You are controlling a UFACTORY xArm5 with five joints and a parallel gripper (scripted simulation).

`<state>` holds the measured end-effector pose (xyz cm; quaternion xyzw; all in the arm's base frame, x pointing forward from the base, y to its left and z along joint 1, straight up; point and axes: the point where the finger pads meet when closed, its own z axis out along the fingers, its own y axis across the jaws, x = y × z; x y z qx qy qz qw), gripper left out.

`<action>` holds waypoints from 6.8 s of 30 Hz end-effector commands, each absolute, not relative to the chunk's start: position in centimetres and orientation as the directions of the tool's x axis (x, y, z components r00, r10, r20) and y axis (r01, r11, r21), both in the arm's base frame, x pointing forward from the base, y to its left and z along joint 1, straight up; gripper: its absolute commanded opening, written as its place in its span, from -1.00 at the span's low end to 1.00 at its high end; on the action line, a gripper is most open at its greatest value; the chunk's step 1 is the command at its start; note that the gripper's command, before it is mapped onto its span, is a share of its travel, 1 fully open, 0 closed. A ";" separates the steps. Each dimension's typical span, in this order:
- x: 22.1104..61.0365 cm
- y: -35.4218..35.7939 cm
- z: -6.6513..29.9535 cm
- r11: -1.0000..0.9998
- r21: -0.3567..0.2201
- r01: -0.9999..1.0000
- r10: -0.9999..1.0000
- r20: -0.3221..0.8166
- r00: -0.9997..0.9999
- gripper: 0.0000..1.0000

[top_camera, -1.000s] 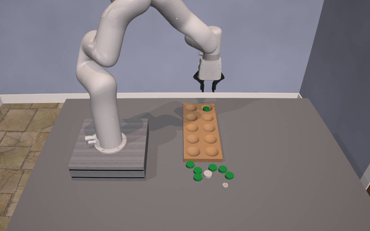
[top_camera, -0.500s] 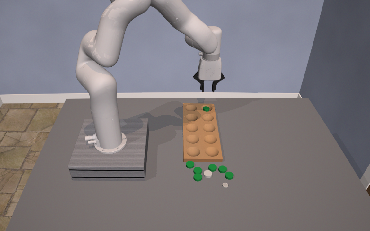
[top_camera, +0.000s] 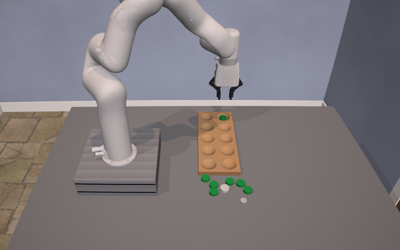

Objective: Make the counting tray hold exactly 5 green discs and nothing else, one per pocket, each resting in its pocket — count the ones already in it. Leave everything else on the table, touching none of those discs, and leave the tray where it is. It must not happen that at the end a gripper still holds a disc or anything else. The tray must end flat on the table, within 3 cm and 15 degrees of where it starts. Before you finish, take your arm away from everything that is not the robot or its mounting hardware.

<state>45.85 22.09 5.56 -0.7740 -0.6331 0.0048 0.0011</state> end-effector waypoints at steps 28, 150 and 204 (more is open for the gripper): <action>49.0 2.5 5.2 -0.081 -0.004 0.997 0.997 -0.001 0.081 -0.07; 42.3 -19.6 4.5 0.062 -0.002 0.998 0.998 0.001 -0.062 -1.00; 44.2 14.8 5.2 0.062 -0.005 0.998 0.998 -0.001 -0.062 -1.00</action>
